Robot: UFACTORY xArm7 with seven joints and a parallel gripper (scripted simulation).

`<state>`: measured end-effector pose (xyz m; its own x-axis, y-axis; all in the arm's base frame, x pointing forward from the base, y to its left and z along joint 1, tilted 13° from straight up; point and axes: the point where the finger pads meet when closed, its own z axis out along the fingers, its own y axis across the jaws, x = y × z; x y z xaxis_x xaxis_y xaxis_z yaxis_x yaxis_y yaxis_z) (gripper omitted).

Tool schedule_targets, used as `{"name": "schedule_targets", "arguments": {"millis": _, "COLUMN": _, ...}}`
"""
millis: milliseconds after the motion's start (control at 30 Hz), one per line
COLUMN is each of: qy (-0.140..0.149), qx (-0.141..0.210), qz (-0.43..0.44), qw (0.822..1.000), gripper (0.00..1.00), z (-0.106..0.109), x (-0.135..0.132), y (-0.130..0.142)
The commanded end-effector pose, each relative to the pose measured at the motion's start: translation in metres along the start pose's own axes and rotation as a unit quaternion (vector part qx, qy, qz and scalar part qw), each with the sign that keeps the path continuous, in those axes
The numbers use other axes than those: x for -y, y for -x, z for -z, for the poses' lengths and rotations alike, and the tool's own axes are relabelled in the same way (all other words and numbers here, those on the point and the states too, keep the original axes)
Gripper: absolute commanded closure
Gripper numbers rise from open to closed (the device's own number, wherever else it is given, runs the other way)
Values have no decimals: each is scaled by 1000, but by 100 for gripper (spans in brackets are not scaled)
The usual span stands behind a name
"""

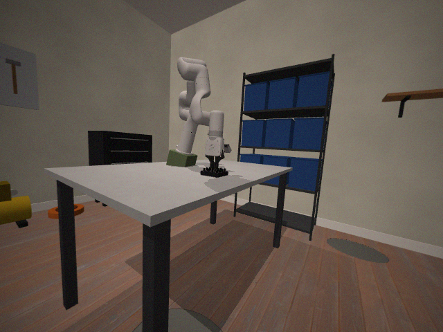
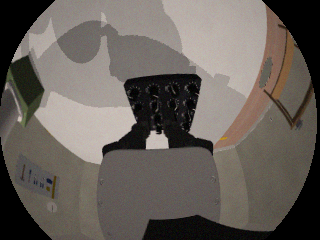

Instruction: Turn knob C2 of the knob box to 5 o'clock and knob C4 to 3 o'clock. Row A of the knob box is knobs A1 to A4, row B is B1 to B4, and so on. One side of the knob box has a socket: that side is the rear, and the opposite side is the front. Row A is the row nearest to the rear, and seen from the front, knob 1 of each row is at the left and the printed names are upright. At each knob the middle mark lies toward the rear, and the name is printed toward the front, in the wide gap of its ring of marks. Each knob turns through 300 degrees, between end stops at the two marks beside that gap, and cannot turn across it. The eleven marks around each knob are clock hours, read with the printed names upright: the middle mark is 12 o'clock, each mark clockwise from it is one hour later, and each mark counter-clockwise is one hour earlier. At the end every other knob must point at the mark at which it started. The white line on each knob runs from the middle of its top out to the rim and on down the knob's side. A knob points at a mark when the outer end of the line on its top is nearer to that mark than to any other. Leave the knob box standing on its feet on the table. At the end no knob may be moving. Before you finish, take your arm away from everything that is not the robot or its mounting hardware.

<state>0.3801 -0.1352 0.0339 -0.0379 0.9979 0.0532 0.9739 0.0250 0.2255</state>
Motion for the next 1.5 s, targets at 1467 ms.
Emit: {"name": "schedule_targets", "arguments": {"millis": 1467, "qy": 0, "qx": -4, "qz": 64, "qw": 998, "gripper": 81, "z": 38, "x": -1, "y": -2}}
